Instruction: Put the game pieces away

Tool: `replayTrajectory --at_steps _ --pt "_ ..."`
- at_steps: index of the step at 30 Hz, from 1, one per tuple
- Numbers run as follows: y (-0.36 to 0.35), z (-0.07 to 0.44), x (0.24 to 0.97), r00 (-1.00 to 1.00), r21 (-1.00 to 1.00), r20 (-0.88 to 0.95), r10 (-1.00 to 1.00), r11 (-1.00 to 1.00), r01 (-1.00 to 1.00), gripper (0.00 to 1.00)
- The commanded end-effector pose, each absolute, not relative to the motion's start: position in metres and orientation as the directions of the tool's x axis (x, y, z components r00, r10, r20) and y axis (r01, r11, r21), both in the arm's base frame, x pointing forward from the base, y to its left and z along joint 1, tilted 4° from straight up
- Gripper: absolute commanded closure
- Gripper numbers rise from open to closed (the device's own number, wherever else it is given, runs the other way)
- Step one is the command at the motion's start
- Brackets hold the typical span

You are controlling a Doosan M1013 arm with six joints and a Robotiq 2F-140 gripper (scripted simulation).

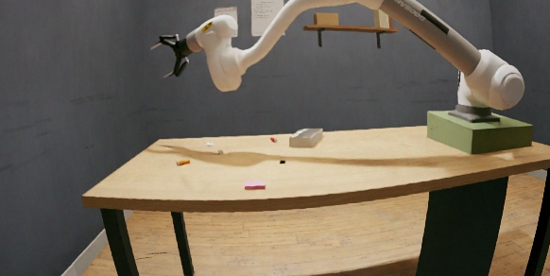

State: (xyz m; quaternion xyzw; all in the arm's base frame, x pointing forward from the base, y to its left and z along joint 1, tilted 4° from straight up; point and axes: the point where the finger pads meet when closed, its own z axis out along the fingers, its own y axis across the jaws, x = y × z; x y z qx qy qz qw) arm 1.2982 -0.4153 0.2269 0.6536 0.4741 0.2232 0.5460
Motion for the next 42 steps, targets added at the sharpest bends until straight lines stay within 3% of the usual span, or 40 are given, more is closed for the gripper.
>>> replayTrajectory --at_steps 1,17,18,32,37,42 --pt "-0.415 0.229 1.298 0.451 0.926 -0.226 0.863 0.046 0.374 0.00" --pt "-0.415 0.229 1.298 0.451 0.926 -0.226 0.863 0.046 0.374 0.00" --pt "-0.415 0.221 1.298 0.451 0.926 -0.226 0.863 0.046 0.374 0.85" --pt "-0.407 0.105 1.297 0.451 0.926 -0.226 0.863 0.046 0.374 0.85" --pt "-0.405 0.080 1.297 0.451 0.926 -0.226 0.863 0.046 0.374 0.85" --pt "-0.404 0.094 1.280 0.498 0.926 -0.182 0.848 -0.022 0.376 0.85"
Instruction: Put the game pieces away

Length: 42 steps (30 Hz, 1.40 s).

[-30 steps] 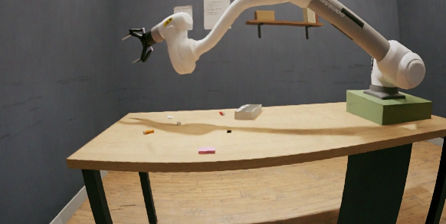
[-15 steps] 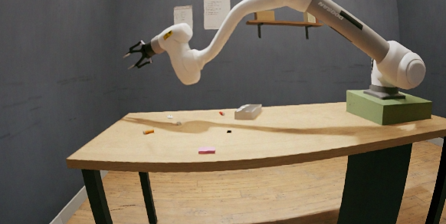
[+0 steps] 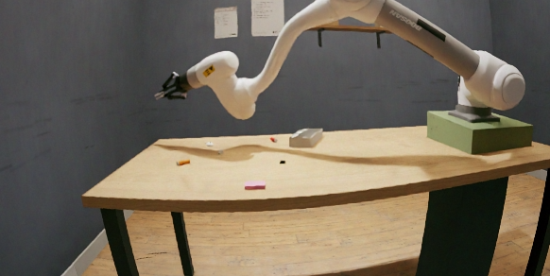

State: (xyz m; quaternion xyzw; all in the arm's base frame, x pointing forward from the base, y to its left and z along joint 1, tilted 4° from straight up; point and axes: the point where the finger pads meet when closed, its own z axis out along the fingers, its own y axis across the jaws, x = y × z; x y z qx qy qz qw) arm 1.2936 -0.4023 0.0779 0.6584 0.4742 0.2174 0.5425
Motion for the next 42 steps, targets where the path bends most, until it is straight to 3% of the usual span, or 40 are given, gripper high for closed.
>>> replayTrajectory --at_steps 1,42 --pt "-0.405 0.100 1.276 0.498 0.926 -0.182 0.848 -0.022 0.376 0.85" --pt "-0.380 0.155 1.075 0.773 0.834 0.064 0.631 -0.459 0.306 0.85"
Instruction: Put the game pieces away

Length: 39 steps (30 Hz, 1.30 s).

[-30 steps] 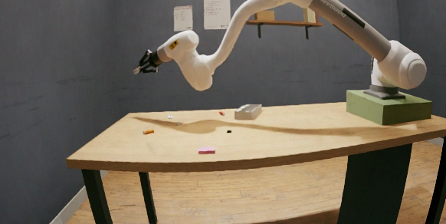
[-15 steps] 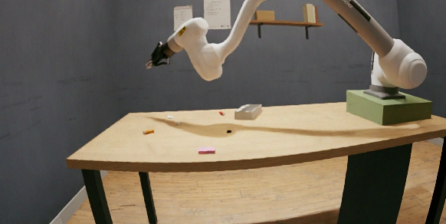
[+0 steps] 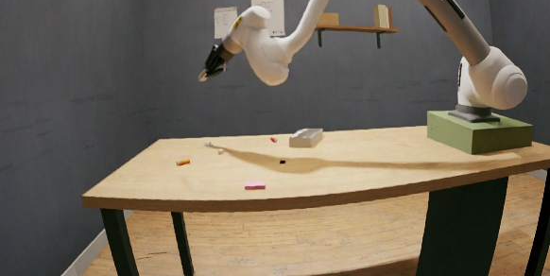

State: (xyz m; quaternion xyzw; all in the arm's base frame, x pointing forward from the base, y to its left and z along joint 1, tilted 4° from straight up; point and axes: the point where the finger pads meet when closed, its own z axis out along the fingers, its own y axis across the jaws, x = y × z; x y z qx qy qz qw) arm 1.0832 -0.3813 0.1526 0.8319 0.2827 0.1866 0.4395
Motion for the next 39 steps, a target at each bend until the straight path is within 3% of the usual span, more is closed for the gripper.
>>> replayTrajectory --at_steps 1,39 --pt "-0.380 0.155 1.075 0.773 0.834 0.064 0.631 -0.459 0.306 0.85" --pt "-0.298 0.148 0.861 0.926 0.592 0.134 0.353 -0.778 0.211 0.85"
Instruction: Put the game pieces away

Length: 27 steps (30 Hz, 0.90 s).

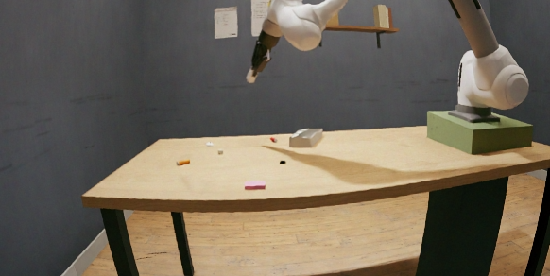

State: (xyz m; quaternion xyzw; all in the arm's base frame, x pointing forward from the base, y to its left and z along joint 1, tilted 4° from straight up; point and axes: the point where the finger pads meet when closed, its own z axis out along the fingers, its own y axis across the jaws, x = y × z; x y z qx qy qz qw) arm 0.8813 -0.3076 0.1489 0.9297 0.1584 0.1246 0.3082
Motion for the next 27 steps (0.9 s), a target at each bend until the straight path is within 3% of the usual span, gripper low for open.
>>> replayTrajectory --at_steps 1,27 --pt "-0.295 0.148 0.854 0.926 0.592 0.134 0.353 -0.778 0.211 0.85" --pt "-0.221 0.134 0.725 0.976 0.380 0.110 0.190 -0.915 0.135 0.85"
